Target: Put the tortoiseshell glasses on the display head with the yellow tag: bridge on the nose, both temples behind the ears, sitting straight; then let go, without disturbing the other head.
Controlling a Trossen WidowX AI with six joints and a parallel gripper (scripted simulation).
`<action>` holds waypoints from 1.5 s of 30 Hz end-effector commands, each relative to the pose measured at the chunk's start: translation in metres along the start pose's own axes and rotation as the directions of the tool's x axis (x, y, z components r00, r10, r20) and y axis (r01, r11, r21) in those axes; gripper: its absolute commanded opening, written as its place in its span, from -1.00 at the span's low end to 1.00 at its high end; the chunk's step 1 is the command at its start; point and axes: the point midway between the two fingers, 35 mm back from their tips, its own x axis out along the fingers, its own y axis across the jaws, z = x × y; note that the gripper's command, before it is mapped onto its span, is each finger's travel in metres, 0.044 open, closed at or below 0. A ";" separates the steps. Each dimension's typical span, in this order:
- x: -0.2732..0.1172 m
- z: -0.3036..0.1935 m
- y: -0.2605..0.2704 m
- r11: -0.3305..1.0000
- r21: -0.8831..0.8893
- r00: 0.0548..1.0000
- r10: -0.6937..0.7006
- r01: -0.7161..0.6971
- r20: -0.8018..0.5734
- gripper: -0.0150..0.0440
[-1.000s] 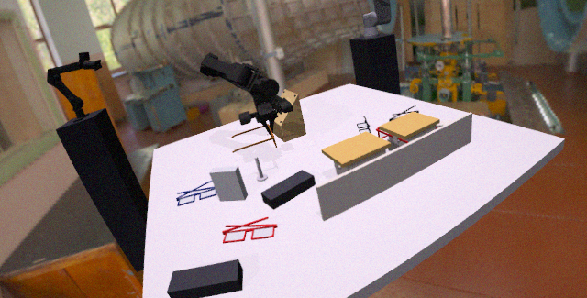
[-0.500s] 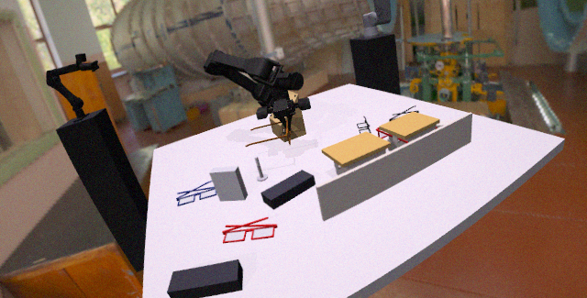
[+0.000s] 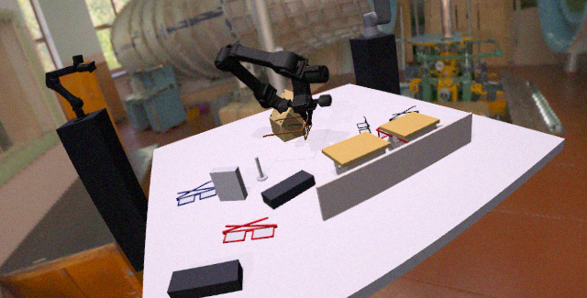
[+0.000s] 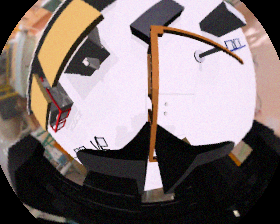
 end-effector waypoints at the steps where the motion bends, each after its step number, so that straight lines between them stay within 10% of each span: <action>1: 0.001 -0.007 0.012 0.999 0.042 1.000 -0.001 0.001 -0.002 -0.49; 45: 0.042 -0.005 0.016 0.999 0.041 1.000 0.004 -0.004 -0.004 -0.49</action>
